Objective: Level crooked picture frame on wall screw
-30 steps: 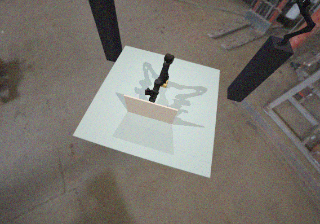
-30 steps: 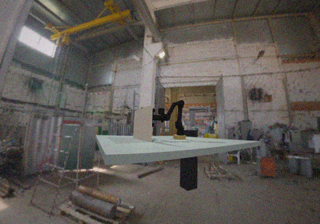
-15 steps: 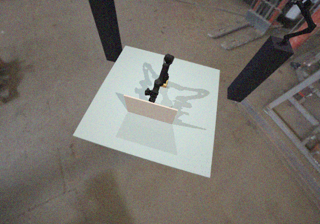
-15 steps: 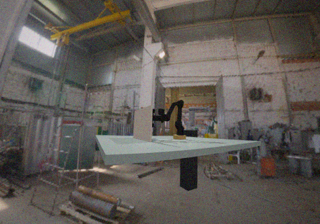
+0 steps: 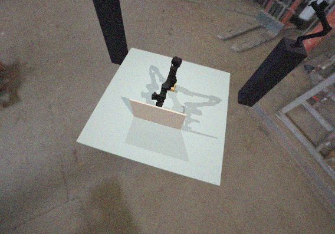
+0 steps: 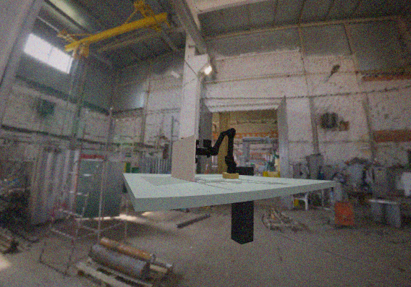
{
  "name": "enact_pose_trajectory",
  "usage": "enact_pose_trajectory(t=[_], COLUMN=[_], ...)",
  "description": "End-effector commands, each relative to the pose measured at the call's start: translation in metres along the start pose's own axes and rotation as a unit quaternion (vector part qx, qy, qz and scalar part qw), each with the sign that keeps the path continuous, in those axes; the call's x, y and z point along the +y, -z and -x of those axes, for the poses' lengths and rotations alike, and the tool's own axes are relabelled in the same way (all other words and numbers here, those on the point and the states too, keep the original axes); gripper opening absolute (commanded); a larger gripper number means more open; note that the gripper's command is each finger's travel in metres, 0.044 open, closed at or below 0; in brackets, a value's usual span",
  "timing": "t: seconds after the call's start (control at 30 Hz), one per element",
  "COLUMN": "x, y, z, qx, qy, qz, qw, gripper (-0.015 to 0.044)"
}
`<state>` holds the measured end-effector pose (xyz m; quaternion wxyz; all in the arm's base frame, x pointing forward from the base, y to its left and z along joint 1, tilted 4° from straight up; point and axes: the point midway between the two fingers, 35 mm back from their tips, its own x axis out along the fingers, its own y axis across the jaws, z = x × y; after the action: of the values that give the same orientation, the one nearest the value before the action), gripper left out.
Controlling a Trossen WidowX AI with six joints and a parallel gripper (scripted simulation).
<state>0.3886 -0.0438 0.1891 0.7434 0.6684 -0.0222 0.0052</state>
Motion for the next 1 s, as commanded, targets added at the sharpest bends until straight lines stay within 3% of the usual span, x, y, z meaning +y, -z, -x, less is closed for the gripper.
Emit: enact_pose_trajectory(t=[0.0, 0.97], x=[0.0004, -0.0013], y=[0.0000, -0.0002], z=[0.0001, -0.0003], qx=[0.000, 0.000], qy=[0.000, 0.000], qz=[0.000, -0.071], qw=[1.000, 0.998], gripper=[0.0000, 0.0000])
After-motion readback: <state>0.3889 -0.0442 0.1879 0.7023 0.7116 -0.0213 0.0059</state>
